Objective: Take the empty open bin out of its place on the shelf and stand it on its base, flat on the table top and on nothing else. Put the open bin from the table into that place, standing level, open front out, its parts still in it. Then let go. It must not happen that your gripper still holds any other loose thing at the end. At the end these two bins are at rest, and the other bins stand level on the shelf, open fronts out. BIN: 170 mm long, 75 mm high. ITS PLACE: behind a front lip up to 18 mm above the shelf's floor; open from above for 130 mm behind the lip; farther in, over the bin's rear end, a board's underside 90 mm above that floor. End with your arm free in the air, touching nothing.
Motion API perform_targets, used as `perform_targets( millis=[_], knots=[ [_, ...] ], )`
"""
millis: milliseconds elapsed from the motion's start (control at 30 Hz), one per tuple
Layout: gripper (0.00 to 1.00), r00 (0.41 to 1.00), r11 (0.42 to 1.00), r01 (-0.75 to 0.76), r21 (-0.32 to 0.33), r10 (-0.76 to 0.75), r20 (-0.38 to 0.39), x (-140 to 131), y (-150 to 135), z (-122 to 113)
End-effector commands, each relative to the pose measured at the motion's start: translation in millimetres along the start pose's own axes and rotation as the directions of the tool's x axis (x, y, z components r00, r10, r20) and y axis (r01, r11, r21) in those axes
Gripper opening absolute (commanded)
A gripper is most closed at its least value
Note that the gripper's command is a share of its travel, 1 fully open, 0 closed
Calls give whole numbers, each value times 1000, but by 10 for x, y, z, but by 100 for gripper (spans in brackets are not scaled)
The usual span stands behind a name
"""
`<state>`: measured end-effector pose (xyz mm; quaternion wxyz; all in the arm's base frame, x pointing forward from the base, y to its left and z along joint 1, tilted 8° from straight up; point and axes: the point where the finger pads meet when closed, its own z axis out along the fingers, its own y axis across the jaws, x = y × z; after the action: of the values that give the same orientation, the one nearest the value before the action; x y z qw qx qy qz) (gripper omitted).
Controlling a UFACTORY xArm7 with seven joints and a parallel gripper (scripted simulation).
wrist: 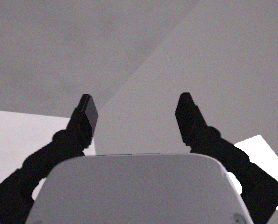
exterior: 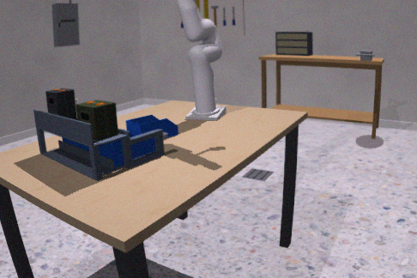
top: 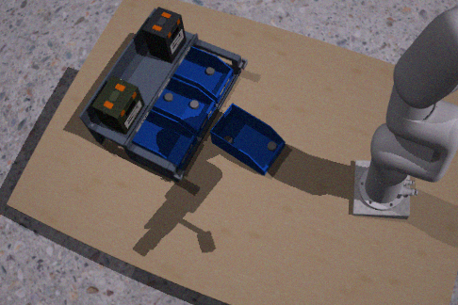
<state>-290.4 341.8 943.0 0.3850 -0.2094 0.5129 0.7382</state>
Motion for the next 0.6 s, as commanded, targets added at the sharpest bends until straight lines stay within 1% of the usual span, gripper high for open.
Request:
perform_targets(
  millis=[0,200,267,567],
  knots=[
    [100,1000,1000,1,-1,-1,2,-16,-2,-7],
    [100,1000,1000,1,-1,-1,2,-16,-2,-7],
    [100,998,995,58,78,-59,9,-22,-359,229],
    [100,998,995,58,78,-59,9,-22,-359,229]
  ],
)
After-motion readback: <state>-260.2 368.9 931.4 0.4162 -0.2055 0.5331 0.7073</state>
